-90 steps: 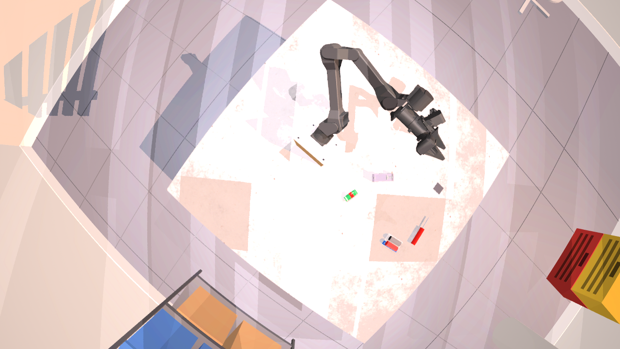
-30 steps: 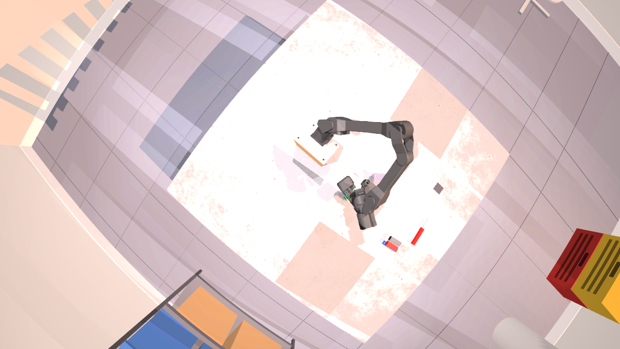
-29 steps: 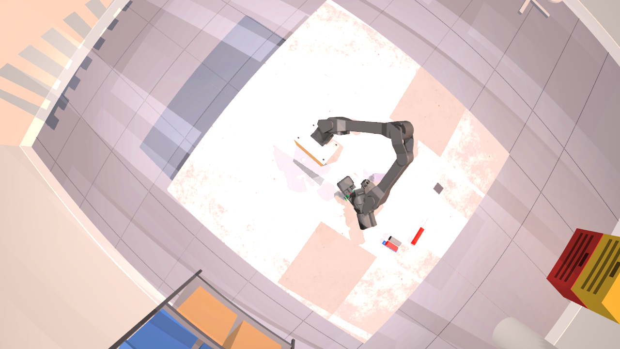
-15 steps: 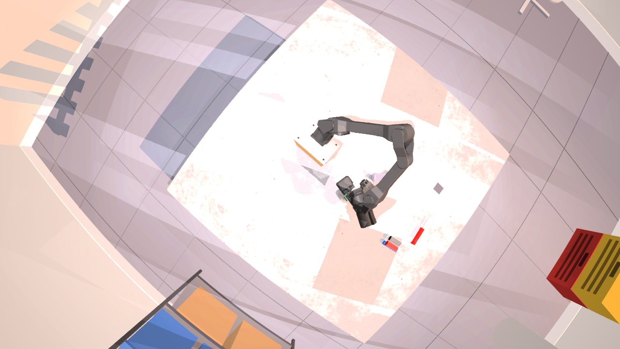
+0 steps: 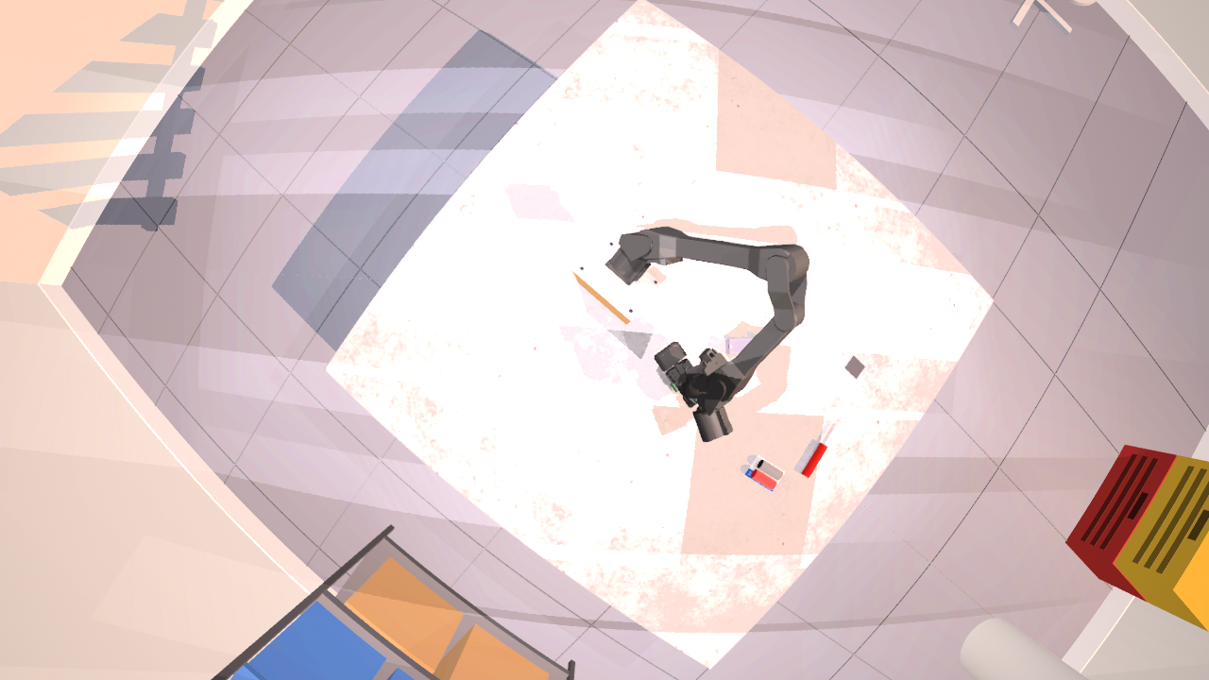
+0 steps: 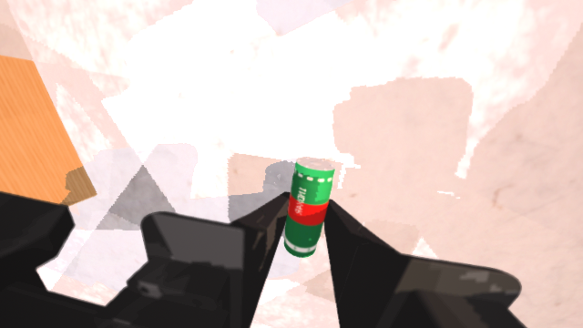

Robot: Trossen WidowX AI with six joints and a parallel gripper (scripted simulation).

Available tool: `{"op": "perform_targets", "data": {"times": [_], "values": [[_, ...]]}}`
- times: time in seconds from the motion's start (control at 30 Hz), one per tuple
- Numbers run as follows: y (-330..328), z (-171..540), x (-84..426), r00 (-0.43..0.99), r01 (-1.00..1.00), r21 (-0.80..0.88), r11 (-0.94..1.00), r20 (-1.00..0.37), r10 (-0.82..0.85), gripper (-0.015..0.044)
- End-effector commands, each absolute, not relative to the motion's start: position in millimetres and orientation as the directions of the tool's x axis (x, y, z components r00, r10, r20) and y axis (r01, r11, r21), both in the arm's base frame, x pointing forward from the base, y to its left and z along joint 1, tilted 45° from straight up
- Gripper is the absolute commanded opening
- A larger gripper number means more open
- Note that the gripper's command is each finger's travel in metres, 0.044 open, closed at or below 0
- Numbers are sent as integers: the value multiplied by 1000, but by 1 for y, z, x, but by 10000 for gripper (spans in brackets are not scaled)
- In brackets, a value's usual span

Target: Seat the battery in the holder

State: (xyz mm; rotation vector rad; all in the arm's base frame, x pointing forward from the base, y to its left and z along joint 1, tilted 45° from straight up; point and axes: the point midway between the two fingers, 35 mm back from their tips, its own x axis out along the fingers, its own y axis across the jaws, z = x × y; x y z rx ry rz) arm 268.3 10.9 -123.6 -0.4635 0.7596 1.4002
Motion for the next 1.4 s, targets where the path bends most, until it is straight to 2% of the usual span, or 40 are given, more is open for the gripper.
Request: {"op": "perform_targets", "data": {"times": [0.0, 0.57, 1.03, 1.37], "values": [[12, -124, 268, -2, -979, 146, 144, -710, 704, 82], [-24, -88, 269, -2, -978, 148, 148, -713, 702, 82], [31, -7, 316, 0, -834, 384, 396, -718, 696, 82], [72, 45, 325, 1, -694, 506, 512, -710, 704, 82]]}}
